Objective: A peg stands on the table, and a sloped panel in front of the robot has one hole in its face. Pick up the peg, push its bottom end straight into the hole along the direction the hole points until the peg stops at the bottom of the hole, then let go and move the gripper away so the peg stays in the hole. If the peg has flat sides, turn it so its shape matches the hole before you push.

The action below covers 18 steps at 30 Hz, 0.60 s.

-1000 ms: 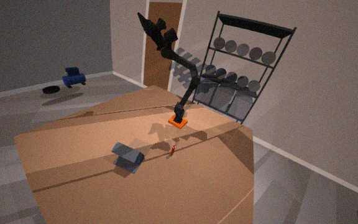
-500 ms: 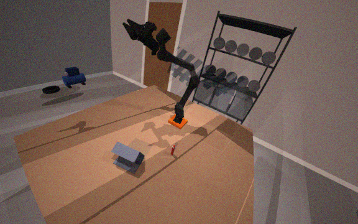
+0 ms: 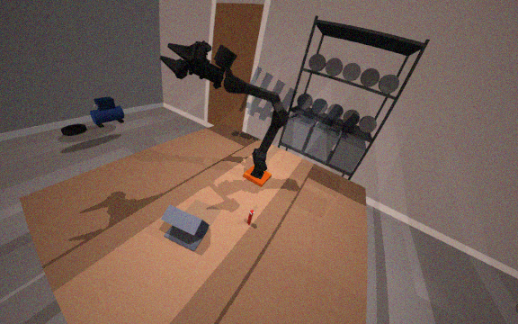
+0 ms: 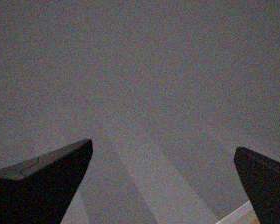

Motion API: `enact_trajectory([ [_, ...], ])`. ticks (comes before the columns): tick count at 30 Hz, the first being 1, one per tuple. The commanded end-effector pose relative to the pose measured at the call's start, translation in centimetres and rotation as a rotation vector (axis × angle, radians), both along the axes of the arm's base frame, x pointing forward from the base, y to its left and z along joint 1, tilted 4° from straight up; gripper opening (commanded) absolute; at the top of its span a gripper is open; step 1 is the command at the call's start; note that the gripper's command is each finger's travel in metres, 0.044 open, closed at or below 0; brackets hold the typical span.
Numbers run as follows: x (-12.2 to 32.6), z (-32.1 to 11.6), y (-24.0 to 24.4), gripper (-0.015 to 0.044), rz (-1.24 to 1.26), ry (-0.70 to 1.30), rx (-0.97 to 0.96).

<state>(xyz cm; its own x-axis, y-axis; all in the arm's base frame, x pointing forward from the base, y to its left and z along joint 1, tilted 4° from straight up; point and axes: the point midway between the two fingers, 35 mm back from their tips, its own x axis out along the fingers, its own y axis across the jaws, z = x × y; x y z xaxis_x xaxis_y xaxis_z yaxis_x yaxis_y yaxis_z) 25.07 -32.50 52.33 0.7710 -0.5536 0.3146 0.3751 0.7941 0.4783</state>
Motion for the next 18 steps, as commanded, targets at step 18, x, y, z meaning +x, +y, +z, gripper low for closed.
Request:
enact_trajectory([
  [18, 8.5, -9.9, 4.1, 0.0440, 0.186, 0.106, 0.452],
])
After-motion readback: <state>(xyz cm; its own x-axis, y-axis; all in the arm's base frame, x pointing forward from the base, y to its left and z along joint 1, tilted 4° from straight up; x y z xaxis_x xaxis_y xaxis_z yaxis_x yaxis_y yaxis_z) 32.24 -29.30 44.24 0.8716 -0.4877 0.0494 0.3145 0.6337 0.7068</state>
